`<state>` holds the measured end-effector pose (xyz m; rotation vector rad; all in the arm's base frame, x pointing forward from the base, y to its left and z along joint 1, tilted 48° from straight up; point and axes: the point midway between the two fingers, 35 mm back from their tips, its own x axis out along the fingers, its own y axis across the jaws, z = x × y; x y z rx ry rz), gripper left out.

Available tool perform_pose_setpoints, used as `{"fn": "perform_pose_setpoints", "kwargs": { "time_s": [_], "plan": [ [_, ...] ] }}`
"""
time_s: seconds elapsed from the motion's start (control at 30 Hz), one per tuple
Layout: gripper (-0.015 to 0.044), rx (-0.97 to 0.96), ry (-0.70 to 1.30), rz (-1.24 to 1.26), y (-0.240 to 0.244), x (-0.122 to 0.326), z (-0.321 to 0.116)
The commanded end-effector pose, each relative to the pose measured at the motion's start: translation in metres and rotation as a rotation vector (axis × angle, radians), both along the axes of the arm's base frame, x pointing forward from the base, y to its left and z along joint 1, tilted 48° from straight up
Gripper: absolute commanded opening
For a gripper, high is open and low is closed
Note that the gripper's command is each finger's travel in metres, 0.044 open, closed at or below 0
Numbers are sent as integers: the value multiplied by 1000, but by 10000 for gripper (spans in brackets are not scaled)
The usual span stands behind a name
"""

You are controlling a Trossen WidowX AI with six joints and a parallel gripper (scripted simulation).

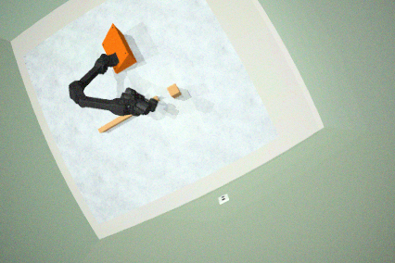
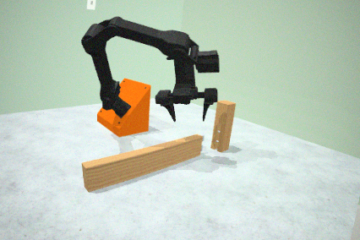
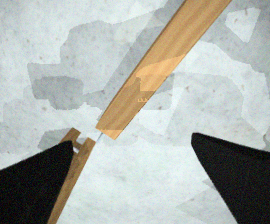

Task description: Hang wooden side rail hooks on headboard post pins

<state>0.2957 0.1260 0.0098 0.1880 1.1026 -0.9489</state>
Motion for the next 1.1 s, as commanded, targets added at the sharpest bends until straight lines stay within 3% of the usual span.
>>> {"fn": "perform_pose_setpoints", "kwargs": {
  "time_s": [0.0,0.17,1.07],
  "plan": [
    [440,-100,-288,-381,-3,10,19],
    [440,-139,-434,-530,-4,14,28],
    [440,-140,-436,-530,-41,19,-6]
  ]
}}
